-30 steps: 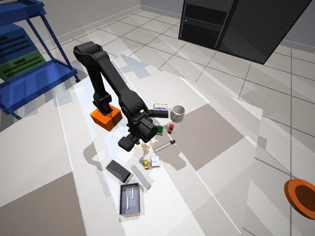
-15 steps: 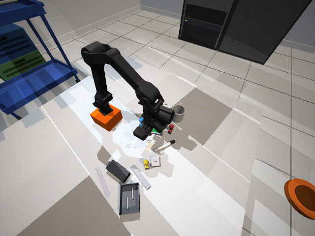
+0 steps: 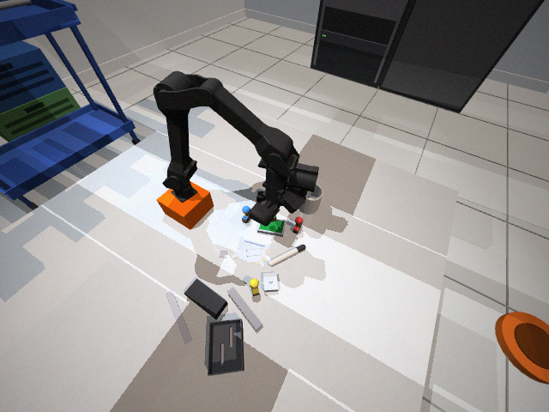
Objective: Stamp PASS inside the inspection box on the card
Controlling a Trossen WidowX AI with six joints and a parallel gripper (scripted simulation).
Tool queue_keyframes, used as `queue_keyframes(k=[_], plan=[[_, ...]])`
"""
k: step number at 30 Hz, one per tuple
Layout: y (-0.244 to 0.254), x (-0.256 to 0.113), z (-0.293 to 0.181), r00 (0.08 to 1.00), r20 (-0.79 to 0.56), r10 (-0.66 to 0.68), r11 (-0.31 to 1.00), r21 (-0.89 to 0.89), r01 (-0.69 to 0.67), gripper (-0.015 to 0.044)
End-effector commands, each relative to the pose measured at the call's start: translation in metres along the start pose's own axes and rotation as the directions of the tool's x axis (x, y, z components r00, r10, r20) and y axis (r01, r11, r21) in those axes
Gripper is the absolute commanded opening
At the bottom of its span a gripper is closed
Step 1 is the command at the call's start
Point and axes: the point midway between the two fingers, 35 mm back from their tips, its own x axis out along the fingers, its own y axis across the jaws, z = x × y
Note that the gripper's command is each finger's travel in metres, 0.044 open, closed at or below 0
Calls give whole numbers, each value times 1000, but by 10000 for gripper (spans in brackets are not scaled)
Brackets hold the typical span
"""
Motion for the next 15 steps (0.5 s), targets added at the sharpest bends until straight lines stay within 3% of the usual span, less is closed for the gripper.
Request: queue_keyframes(k=[1,15], plan=[[0,1,1,1000,-2,-7,1000,9,7,0],[2,10,2,1000,-10,-18,1000,8,18,0]])
